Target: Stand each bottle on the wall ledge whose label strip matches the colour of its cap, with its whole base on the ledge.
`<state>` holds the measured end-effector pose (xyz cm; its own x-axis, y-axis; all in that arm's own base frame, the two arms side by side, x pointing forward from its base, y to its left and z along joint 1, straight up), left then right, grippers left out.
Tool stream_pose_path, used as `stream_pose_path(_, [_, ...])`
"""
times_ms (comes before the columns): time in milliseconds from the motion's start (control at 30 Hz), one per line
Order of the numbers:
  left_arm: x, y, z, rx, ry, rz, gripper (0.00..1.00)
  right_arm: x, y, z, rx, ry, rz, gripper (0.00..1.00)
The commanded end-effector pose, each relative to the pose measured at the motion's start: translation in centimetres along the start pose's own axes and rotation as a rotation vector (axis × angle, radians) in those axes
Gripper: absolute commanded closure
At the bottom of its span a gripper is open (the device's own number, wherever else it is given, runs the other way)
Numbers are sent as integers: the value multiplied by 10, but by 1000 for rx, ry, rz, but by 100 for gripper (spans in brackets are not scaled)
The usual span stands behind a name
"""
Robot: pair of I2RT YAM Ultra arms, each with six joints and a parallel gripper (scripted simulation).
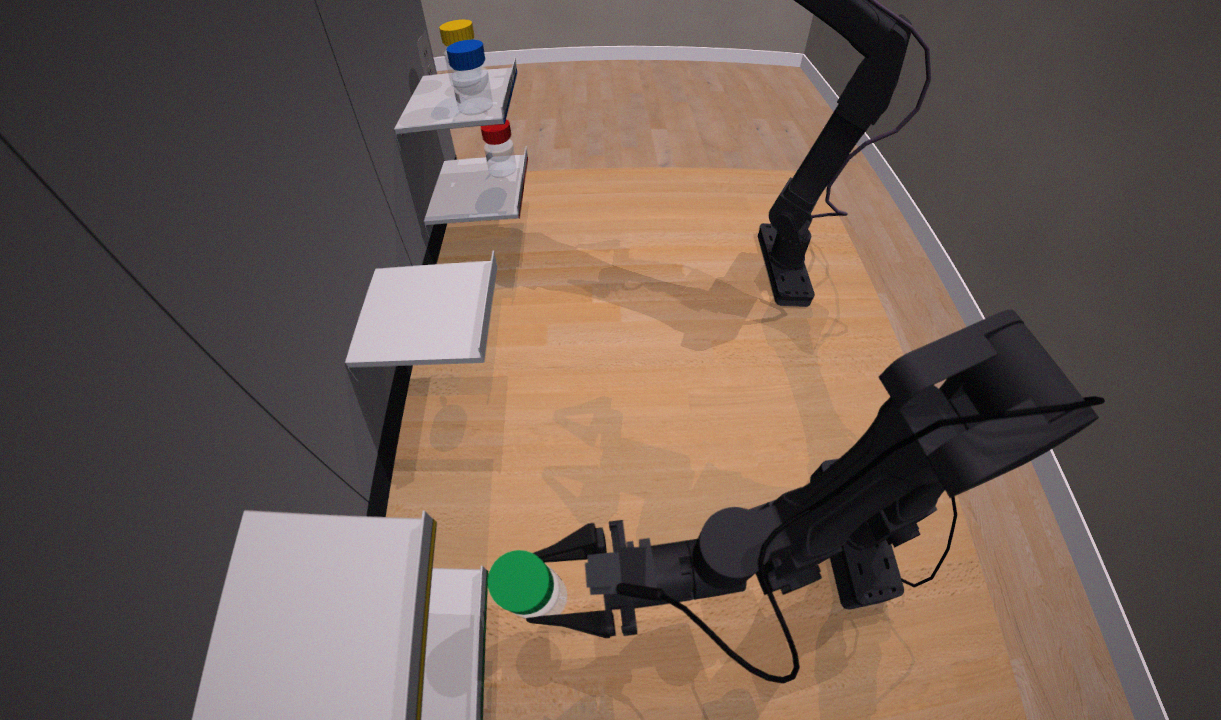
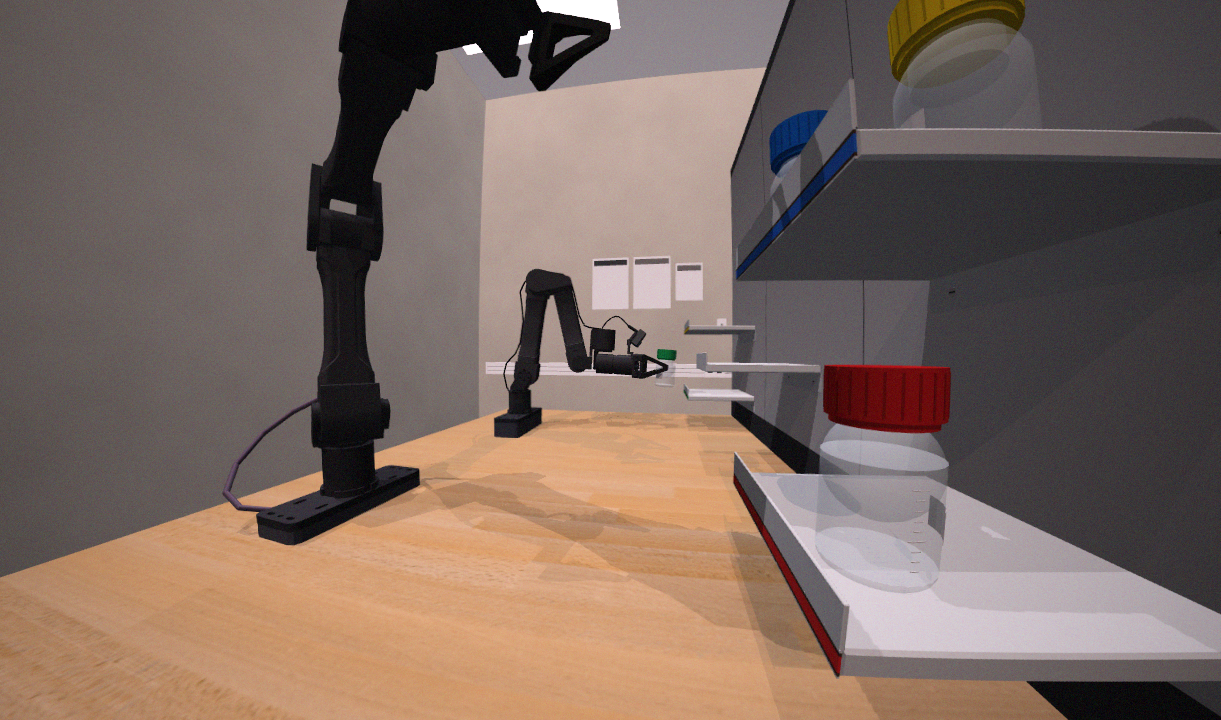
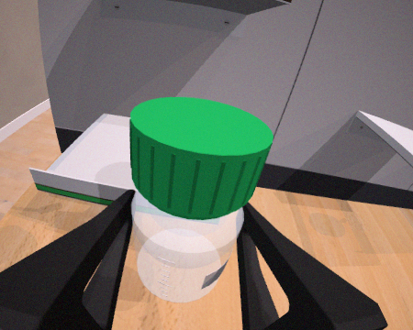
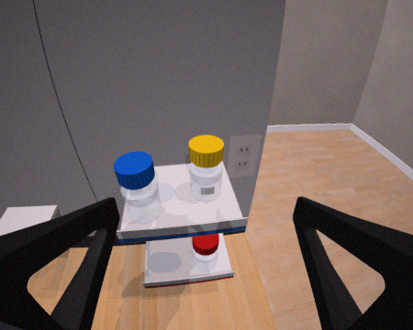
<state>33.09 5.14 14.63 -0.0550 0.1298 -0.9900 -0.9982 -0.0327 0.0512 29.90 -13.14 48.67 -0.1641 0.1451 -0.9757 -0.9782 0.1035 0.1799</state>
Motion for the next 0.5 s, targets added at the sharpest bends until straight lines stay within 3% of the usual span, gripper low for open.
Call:
stream_pose_path(0, [-15,-10,1,-15,-5,-76,48,3,-2,-4,5,-8,42,0])
stream_pose_path(467, [-19,-32,0,-13,-8,-96,48,5,-1,-2,4,-7,45,0])
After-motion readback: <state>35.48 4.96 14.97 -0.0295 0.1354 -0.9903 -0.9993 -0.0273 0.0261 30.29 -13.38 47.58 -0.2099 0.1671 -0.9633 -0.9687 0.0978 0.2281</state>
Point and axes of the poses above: on each arm, the point where the finger pads meet when closed, its own y axis back along the fingers, its own z axis across the jaws, x = y × z, the point moved 8 cm from there along y, back along the fingers, and after that the axes turned 8 degrees about -y, right-handed, at the moved point
